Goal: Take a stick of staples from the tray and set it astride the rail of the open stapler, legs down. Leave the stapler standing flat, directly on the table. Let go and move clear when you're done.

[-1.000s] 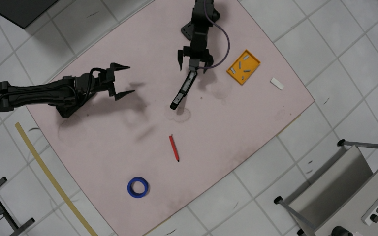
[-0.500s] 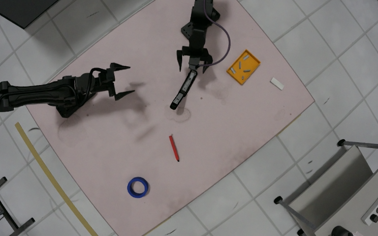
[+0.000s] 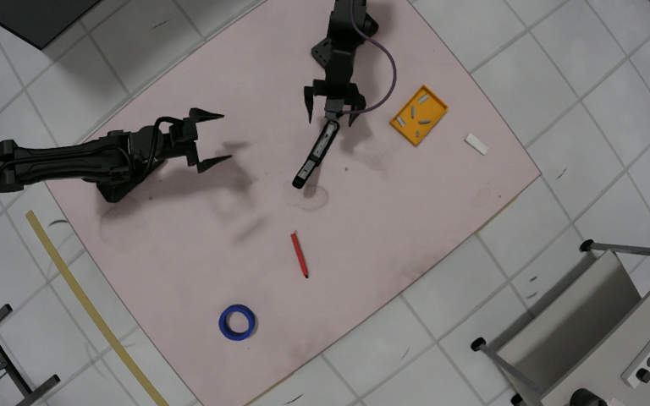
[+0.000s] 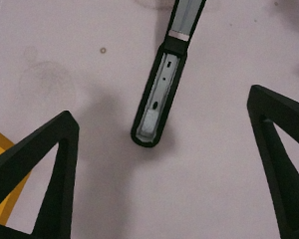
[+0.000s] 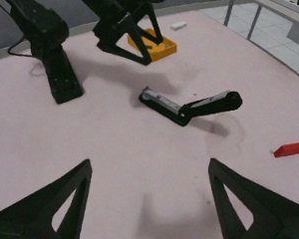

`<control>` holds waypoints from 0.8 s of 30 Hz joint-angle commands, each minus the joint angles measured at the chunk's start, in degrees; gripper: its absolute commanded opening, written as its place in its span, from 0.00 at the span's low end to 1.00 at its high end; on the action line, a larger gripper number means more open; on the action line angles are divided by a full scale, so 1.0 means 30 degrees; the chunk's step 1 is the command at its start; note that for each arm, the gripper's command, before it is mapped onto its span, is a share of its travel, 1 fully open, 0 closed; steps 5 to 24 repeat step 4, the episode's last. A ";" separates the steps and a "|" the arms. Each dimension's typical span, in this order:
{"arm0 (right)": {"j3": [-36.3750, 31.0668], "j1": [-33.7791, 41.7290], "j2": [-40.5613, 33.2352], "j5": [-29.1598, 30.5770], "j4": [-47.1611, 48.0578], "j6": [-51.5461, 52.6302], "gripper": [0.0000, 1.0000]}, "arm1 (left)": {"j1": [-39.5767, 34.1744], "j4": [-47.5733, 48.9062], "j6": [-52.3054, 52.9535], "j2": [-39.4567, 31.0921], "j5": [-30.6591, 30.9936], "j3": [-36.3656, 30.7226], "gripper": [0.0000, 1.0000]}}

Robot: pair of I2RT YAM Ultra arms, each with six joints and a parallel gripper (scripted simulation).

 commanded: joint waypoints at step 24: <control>0.0046 -0.0045 -0.0351 -0.0040 0.0029 -0.0039 1.00 | -0.0098 0.0145 -0.0185 -0.0296 -0.0180 -0.0109 1.00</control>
